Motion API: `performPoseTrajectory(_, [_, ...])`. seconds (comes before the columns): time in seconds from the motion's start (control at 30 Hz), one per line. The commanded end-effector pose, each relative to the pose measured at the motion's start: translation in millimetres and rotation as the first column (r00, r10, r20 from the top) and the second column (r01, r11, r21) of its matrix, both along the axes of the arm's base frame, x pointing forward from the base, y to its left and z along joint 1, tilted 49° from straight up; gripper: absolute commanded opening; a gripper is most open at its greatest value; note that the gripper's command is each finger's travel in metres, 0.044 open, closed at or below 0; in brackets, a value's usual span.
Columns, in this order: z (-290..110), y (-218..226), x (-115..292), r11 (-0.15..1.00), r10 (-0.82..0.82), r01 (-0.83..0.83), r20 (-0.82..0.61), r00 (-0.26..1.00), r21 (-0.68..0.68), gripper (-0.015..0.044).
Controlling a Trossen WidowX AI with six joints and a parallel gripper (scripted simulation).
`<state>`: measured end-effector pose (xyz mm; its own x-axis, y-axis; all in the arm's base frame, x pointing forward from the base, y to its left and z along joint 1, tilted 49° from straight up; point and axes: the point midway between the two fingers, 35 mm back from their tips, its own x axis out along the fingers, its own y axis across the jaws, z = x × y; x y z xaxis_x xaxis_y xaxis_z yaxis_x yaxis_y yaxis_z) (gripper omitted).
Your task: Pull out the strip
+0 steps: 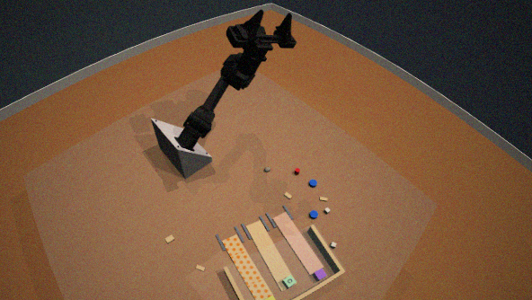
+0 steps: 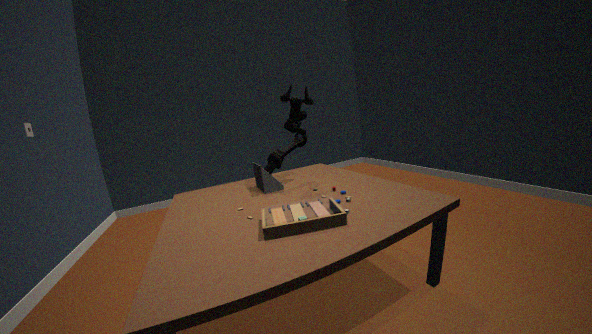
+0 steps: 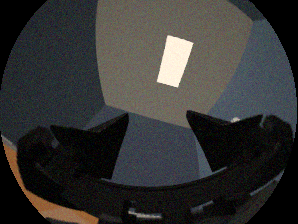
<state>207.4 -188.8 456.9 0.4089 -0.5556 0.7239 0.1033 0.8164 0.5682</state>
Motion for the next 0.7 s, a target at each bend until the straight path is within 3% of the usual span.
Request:
performPoseTrajectory(0.0, [-1.6,-0.3,2.2,1.000,0.003,-0.003,-0.010,1.000,0.000,0.0400])
performPoseTrajectory(0.13, [-38.1,-3.2,44.7,0.997,0.074,-0.074,-0.216,0.974,0.010,0.0400])
performPoseTrajectory(0.3, [-103.6,2.4,97.6,0.977,0.207,-0.204,-0.483,0.851,0.060,0.0400])
performPoseTrajectory(0.5, [-188.0,24.7,137.3,0.913,0.379,-0.367,-0.696,0.610,0.175,0.0400])
performPoseTrajectory(0.67, [-258.9,55.0,150.9,0.812,0.519,-0.489,-0.777,0.355,0.319,0.0400])
